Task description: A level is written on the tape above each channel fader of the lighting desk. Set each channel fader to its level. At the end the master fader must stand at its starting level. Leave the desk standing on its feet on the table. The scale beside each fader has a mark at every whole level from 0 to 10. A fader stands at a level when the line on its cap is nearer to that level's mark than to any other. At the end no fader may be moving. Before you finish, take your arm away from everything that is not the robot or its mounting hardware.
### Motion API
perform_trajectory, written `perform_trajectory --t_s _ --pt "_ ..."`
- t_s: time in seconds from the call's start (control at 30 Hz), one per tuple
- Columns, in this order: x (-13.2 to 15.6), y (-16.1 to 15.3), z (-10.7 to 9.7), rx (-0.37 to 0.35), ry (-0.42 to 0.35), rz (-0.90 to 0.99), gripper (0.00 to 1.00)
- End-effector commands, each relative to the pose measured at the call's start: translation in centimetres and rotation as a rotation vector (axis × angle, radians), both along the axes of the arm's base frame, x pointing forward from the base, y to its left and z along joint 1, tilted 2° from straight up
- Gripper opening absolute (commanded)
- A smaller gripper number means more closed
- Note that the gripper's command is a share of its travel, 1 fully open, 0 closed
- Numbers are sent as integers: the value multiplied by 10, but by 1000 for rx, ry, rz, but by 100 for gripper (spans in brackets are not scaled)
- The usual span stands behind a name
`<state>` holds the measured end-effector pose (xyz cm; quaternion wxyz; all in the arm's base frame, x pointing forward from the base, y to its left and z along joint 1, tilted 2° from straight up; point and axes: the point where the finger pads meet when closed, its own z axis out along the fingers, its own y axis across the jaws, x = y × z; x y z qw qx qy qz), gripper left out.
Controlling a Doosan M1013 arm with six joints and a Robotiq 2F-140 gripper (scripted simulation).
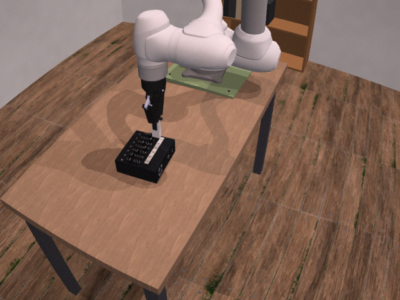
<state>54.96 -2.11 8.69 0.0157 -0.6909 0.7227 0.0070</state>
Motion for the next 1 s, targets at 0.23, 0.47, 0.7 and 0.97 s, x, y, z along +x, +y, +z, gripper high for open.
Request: perform_trajectory --t_s 0.23,0.47,0.7,0.97 --pt "0 0 -3 0 0 0 0" --pt "0 0 -3 0 0 0 0" --pt "0 0 -3 0 0 0 0" --pt "0 0 -3 0 0 0 0"
